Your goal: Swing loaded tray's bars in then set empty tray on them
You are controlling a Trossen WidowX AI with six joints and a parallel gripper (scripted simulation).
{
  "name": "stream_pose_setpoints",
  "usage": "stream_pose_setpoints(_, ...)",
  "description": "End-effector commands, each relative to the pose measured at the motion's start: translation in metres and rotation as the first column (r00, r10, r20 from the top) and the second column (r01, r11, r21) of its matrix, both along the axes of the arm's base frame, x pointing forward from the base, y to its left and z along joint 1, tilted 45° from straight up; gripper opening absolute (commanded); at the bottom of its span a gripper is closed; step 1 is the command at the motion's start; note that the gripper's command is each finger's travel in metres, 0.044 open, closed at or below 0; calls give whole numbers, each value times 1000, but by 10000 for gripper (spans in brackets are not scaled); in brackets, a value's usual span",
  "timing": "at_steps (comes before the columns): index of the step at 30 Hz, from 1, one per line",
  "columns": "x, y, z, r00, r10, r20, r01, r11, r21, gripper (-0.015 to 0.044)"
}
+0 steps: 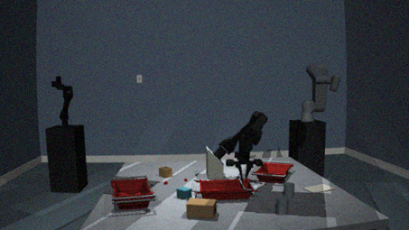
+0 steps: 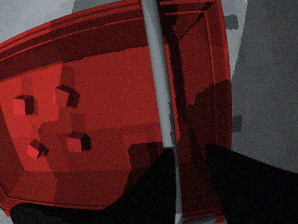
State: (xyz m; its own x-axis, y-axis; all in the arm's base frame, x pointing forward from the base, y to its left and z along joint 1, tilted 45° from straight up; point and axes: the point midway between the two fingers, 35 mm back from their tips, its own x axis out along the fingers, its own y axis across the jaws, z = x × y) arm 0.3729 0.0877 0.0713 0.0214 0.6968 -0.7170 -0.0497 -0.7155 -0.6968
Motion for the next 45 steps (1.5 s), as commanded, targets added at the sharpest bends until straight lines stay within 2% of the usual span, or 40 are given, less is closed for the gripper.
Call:
stream_pose_setpoints(1, 0, 0, 0, 1000, -1, 0, 1, 1000, 0, 86)
stream_pose_setpoints(9, 1, -1, -1, 1000, -15, -14, 15, 1000, 0, 86)
stream_pose_setpoints(12, 9, -19, -16, 952, -220, -211, 219, 975, -28, 86)
stream_pose_setpoints(14, 14, -36, -29, 848, -384, -367, 382, 921, -82, 86)
stream_pose_setpoints(17, 21, -60, -50, 595, -583, -554, 579, 788, -207, 86)
stream_pose_setpoints(20, 24, -85, -71, 260, -699, -666, 697, 613, -372, 86)
stream_pose_setpoints(22, 24, -95, -80, 103, -720, -686, 719, 531, -449, 86)
stream_pose_setpoints(28, 23, -120, -102, -264, -695, -669, 699, 340, -629, 86)
stream_pose_setpoints(35, 18, -148, -128, -652, -541, -531, 553, 140, -822, 86)
stream_pose_setpoints(40, 12, -167, -148, -857, -363, -366, 379, 38, -925, 86)
stream_pose_setpoints(45, 4, -186, -168, -976, -148, -161, 166, -17, -986, 86)
